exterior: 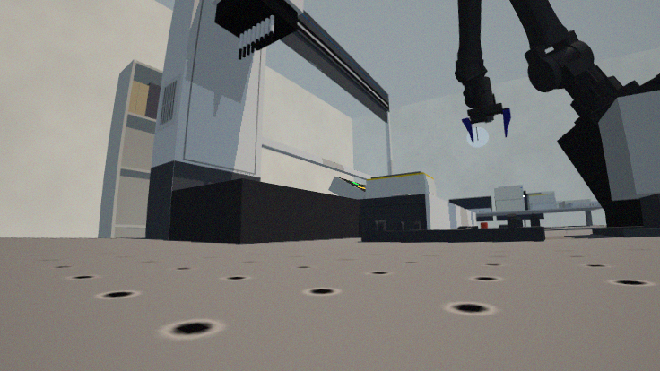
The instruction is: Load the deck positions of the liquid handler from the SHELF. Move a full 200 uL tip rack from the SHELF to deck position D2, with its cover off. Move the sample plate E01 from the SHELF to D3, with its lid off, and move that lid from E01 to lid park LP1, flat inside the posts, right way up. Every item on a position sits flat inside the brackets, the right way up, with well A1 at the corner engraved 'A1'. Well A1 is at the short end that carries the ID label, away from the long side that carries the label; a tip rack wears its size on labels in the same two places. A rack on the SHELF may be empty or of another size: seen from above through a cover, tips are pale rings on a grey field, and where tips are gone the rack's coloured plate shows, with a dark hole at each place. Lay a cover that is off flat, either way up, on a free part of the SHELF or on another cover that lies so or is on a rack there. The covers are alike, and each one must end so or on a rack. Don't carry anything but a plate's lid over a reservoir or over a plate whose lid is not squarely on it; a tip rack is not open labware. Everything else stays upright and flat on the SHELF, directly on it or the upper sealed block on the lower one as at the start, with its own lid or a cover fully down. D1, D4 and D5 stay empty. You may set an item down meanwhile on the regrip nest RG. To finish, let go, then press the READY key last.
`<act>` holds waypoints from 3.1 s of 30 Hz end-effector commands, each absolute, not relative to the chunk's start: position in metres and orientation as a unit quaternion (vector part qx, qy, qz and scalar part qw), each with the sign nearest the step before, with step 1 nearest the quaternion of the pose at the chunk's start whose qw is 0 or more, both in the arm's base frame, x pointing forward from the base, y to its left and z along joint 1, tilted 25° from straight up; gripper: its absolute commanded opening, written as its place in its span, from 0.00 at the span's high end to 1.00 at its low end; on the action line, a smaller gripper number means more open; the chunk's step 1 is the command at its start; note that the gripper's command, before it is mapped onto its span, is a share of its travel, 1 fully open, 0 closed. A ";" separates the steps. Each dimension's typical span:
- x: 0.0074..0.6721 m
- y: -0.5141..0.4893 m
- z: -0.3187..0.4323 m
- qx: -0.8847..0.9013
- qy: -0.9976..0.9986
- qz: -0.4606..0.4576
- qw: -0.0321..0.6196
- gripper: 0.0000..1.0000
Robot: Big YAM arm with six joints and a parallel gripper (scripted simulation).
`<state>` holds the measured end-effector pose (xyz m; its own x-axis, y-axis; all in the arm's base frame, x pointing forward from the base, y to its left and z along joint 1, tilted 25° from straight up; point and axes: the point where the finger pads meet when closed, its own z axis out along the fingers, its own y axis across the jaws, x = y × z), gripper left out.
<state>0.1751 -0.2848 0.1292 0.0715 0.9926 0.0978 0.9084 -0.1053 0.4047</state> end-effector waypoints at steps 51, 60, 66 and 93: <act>0.168 -0.495 0.155 0.705 0.673 0.152 0.161 0.00; 0.192 -0.494 0.150 0.711 0.668 0.162 0.147 0.00; 0.211 -0.495 0.163 0.711 0.669 0.160 0.151 0.00; 0.233 -0.486 0.139 0.717 0.663 0.168 0.136 0.00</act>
